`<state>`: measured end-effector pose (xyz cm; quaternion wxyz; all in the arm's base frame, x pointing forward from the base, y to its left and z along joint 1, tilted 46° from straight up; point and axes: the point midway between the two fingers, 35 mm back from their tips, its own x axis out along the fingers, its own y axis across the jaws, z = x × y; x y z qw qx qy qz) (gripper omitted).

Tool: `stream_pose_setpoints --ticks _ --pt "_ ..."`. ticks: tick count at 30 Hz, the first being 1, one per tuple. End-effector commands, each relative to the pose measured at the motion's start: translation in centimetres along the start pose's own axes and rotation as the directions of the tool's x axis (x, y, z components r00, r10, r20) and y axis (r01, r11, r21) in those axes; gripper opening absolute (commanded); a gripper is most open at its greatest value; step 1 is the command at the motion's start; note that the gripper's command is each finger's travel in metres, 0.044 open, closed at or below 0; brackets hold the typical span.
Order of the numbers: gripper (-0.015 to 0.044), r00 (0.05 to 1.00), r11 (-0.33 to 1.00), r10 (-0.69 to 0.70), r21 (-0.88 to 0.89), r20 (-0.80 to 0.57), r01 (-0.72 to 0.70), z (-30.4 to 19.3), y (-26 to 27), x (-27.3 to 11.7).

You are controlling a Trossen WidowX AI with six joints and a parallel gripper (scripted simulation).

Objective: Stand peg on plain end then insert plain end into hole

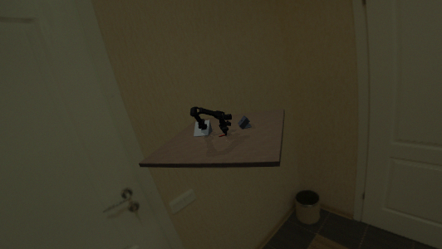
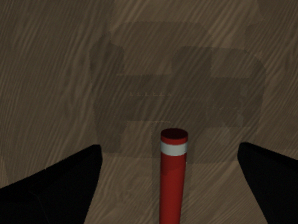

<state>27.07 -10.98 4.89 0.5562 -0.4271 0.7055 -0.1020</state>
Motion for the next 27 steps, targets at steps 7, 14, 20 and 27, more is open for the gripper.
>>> stream_pose_setpoints --ticks 7,14,20,27 --pt "0.0125 1.0 1.0 -0.004 -0.005 -0.002 0.004 -0.04 -0.05 0.11" --pt "0.011 1.0 1.0 -0.004 -0.005 -0.002 0.004 -0.04 -0.05 0.11" --pt "0.0103 1.0 1.0 -0.004 -0.005 -0.002 0.004 -0.04 -0.05 0.11" --pt "0.0057 1.0 1.0 -0.004 -0.005 -0.002 0.004 -0.04 -0.05 0.11"
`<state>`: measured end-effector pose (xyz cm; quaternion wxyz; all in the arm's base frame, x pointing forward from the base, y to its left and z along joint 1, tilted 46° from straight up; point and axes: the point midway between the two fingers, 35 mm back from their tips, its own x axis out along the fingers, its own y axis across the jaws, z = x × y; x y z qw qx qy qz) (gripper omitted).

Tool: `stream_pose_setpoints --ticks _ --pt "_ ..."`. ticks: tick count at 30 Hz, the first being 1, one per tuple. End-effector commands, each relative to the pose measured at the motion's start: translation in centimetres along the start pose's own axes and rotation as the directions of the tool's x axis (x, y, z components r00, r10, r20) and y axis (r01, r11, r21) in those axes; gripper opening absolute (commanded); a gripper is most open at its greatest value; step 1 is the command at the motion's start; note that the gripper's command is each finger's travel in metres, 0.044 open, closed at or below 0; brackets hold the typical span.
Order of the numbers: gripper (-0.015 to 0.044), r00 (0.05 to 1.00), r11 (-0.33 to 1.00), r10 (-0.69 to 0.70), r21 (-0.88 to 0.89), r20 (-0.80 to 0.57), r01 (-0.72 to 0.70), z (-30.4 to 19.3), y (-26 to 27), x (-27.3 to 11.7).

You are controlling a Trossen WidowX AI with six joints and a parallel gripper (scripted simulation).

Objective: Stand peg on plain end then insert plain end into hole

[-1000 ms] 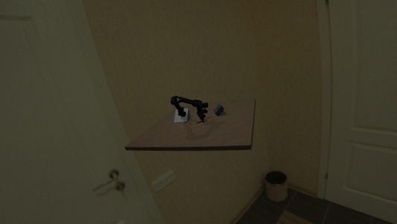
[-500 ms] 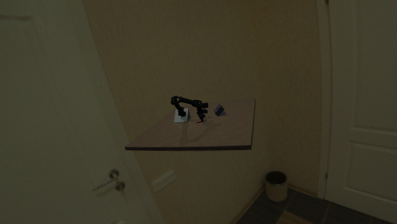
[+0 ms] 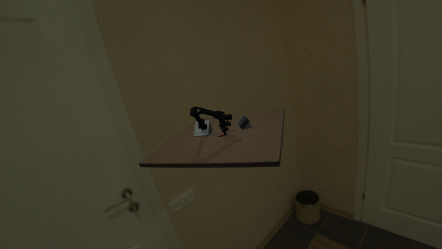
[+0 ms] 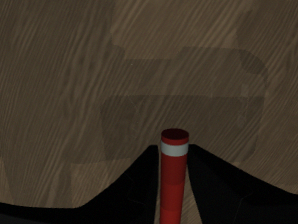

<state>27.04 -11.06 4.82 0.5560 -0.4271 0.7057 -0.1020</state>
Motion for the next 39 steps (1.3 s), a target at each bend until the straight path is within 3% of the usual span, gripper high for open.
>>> stream_pose_setpoints --ticks 1,11,39 --pt "0.005 1.0 1.0 -0.004 -0.005 -0.002 0.004 0.0 -0.1 0.0" --pt "0.0049 1.0 1.0 -0.003 -0.006 0.014 0.003 -0.1 0.0 -0.1" --pt "0.0049 0.964 1.0 0.0 -0.008 0.264 0.002 -1.2 0.0 -1.8"
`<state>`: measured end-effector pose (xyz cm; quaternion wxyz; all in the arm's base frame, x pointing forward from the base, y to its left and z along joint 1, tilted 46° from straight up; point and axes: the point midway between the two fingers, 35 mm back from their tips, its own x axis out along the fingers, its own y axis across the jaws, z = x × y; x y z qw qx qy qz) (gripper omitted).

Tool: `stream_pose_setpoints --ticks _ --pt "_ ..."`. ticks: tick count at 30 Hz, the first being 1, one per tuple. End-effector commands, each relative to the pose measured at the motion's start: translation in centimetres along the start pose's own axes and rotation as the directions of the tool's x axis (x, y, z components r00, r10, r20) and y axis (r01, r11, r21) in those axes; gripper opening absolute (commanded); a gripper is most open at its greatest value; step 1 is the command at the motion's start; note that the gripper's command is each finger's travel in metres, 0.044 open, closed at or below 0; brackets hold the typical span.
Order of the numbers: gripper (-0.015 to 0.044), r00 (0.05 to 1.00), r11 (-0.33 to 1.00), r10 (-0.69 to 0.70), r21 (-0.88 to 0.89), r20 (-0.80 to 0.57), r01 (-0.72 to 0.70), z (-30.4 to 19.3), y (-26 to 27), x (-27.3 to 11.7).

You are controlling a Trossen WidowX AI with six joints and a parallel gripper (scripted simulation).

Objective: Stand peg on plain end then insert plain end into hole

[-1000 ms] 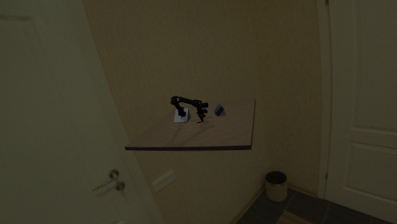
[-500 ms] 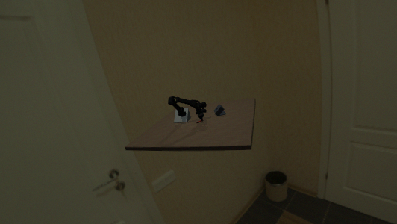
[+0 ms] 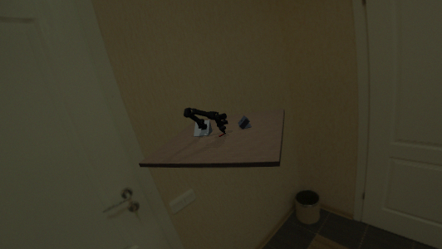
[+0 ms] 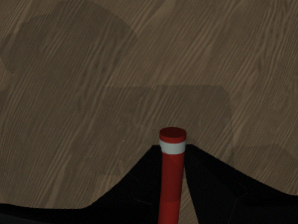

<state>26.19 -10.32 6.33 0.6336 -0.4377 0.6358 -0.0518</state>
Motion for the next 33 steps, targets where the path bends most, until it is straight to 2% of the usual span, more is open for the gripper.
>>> stream_pose_setpoints --ticks 1,33 --pt "0.0049 0.999 1.0 0.002 -0.005 0.043 -0.002 -0.1 0.1 -0.3" --pt "0.0049 0.949 1.0 0.004 -0.007 0.315 -0.002 -1.4 0.0 -2.0"
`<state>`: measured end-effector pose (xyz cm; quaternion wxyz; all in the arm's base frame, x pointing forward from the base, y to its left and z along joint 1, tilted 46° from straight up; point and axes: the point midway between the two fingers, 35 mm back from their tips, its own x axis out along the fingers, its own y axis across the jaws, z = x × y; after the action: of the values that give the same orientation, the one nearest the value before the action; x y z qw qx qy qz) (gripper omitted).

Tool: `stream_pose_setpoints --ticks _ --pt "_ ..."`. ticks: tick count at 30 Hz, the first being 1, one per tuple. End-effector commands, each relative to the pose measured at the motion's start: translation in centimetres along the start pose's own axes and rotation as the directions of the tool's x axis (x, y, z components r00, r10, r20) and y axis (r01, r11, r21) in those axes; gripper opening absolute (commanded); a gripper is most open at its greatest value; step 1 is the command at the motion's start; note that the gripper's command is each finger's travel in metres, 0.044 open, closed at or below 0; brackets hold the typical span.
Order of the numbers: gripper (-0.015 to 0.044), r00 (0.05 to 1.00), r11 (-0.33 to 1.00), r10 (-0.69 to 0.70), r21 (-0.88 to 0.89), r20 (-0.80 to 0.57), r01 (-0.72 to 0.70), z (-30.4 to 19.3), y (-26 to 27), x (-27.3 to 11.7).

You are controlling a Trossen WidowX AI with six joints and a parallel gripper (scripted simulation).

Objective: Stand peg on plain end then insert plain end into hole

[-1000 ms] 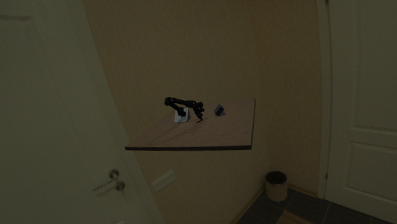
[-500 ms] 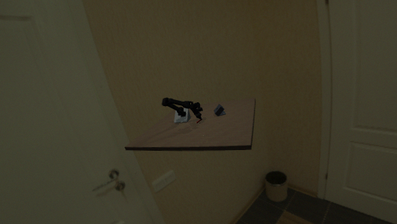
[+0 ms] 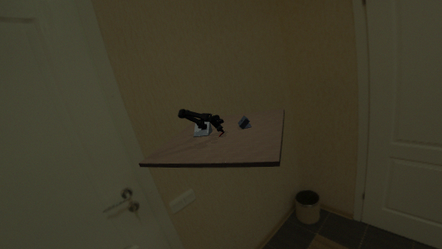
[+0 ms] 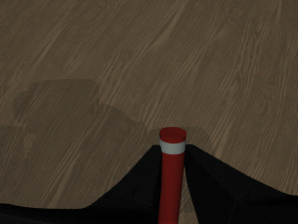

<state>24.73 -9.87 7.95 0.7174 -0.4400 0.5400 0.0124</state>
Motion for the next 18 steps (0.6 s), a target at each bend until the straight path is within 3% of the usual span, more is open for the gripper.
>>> stream_pose_setpoints --ticks 1,18 --pt "0.0049 0.999 1.0 0.001 -0.006 0.044 -0.001 -0.09 0.05 -0.28" --pt "0.0049 0.982 1.0 0.002 -0.007 0.19 0.0 -0.75 0.03 -1.23"
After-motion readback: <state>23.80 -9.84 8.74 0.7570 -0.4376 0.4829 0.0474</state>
